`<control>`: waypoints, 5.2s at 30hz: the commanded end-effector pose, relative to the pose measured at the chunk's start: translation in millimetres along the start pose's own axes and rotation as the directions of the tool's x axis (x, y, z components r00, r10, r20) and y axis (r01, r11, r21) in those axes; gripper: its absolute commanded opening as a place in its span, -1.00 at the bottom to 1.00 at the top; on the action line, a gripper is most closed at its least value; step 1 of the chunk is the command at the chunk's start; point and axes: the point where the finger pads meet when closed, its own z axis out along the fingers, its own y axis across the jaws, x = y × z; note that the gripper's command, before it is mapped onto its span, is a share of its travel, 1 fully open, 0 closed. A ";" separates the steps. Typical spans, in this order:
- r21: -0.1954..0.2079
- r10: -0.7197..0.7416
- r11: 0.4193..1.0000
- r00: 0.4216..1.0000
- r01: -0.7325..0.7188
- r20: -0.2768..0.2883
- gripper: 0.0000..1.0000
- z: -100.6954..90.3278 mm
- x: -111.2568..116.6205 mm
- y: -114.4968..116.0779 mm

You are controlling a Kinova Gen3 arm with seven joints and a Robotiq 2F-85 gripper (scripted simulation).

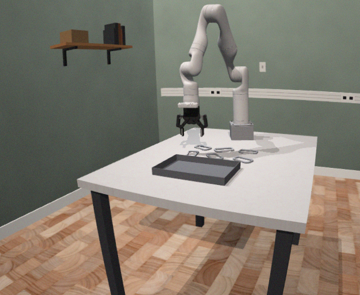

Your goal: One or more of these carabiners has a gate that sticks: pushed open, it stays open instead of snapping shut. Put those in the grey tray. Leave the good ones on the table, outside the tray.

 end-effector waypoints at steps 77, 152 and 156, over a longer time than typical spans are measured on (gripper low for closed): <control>0.000 -0.478 0.878 0.878 0.478 -0.001 1.00 -24.6 33.4 -112.5; 0.001 -0.468 0.884 0.884 0.468 0.003 0.50 81.7 31.8 -112.4; 0.001 -0.468 0.884 0.884 0.468 0.003 0.50 81.7 31.8 -112.4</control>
